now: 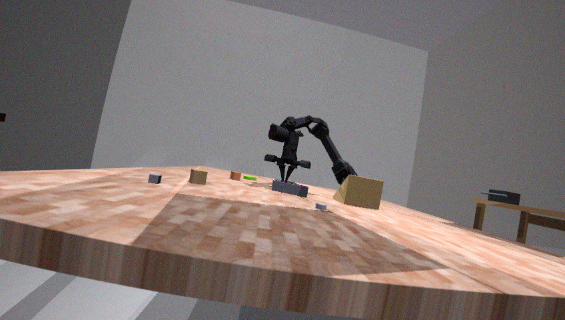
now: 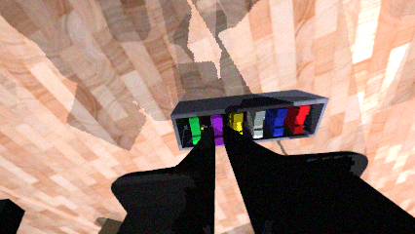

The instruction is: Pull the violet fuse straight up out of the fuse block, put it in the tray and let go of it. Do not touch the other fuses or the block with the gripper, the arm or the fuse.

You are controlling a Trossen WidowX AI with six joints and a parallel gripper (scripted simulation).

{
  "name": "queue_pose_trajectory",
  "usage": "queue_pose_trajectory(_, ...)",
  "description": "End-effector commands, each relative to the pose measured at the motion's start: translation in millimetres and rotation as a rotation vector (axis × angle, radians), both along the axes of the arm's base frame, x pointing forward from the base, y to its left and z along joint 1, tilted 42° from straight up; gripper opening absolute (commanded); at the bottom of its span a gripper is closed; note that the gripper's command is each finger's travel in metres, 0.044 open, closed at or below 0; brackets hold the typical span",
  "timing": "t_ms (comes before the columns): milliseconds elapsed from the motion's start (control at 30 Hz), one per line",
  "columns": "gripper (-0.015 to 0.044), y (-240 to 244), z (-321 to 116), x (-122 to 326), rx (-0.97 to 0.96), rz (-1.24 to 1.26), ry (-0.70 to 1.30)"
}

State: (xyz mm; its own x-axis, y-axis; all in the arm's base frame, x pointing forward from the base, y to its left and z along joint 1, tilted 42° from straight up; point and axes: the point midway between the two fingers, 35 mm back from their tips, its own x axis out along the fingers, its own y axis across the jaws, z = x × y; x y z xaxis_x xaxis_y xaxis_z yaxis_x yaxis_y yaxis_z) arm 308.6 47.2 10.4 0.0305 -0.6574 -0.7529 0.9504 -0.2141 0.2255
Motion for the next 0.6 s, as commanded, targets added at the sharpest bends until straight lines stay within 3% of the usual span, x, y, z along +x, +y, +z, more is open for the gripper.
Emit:
queue_pose_trajectory(0, 0.0, 2.7, 1.9, 0.3, 0.003, 0.0, -0.003)
queue_pose_trajectory(567, 0.0, 8.2, 8.0, 0.2, 0.003, 0.001, -0.003)
